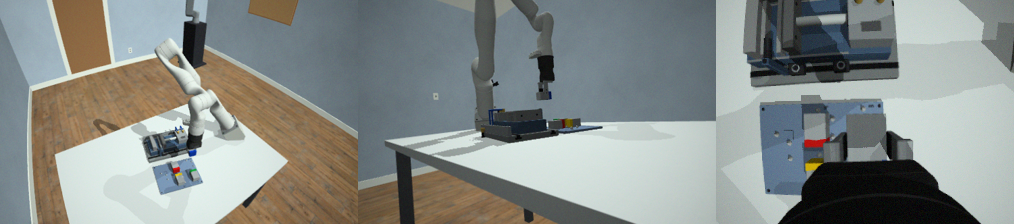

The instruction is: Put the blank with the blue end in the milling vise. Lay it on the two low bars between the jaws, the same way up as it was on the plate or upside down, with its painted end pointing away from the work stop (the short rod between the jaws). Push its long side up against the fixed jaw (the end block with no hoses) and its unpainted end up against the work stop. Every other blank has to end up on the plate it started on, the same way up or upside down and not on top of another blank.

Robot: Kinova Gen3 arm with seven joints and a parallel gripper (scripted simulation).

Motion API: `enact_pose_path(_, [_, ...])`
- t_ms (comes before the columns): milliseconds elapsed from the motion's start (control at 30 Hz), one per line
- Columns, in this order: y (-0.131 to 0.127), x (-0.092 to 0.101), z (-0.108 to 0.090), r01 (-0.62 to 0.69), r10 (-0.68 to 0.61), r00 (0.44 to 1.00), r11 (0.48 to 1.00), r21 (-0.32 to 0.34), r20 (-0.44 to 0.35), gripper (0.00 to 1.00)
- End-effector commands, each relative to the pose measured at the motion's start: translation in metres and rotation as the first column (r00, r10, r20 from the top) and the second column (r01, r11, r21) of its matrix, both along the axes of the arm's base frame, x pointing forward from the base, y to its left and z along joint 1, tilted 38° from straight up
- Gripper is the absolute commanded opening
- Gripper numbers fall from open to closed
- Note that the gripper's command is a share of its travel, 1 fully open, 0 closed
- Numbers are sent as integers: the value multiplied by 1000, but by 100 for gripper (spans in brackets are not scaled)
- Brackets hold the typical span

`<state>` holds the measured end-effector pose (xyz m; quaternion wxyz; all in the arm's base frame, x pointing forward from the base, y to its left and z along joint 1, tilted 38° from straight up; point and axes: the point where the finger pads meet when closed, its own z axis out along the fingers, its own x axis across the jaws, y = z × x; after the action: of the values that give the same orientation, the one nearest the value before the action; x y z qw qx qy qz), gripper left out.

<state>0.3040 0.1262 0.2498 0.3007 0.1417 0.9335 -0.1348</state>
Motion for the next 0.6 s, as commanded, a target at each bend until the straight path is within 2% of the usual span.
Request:
enact_pose_path(0, [0, 0, 0, 0, 0, 1000, 1000, 0, 0, 0])
enact_pose_path(567, [-2, 2, -3, 0, 0, 1000, 1000, 0, 0, 0])
